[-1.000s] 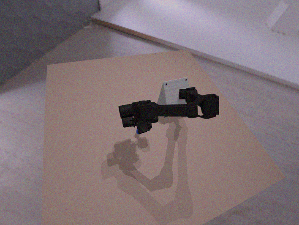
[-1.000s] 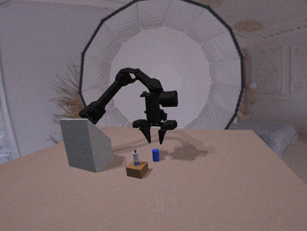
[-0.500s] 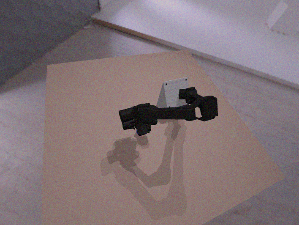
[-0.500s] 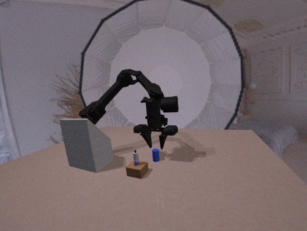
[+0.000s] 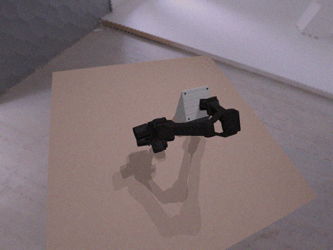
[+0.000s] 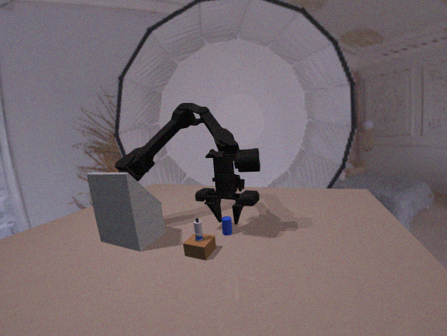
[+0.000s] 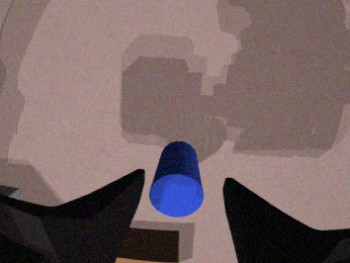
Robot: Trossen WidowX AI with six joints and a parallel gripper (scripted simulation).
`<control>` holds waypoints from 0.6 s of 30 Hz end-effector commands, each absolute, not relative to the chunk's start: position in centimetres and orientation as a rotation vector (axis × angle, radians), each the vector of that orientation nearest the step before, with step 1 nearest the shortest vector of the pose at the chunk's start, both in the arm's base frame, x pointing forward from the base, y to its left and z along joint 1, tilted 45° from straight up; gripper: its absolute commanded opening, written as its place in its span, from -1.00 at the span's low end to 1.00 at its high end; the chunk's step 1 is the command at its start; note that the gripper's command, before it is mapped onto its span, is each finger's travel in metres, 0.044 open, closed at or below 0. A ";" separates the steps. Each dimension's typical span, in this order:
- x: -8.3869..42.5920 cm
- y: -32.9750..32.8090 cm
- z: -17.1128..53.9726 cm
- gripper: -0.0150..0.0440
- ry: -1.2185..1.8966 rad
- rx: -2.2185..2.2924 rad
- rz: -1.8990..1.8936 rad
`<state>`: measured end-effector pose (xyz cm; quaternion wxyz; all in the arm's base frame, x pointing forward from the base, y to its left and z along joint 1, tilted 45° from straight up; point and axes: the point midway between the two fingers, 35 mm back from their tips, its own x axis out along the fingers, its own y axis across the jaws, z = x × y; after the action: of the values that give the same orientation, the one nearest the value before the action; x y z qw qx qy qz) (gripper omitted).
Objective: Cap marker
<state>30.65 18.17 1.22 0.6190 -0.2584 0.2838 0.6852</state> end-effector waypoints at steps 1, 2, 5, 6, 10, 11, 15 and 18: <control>30.2 18.7 0.5 0.36 0.663 -0.583 1.582; 30.2 18.8 0.4 0.36 0.662 -0.583 1.582; 30.1 19.1 0.1 0.36 0.662 -0.582 1.583; 30.1 19.3 0.0 0.36 0.662 -0.582 1.583; 30.0 19.5 -0.3 0.36 0.662 -0.581 1.583; 30.0 19.5 -0.3 0.36 0.662 -0.581 1.583; 30.0 19.5 -0.3 0.00 0.662 -0.582 1.583; 30.0 19.5 -0.3 -0.07 0.662 -0.582 1.583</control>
<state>30.08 19.51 -0.20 0.6171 -0.2548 0.2858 0.6875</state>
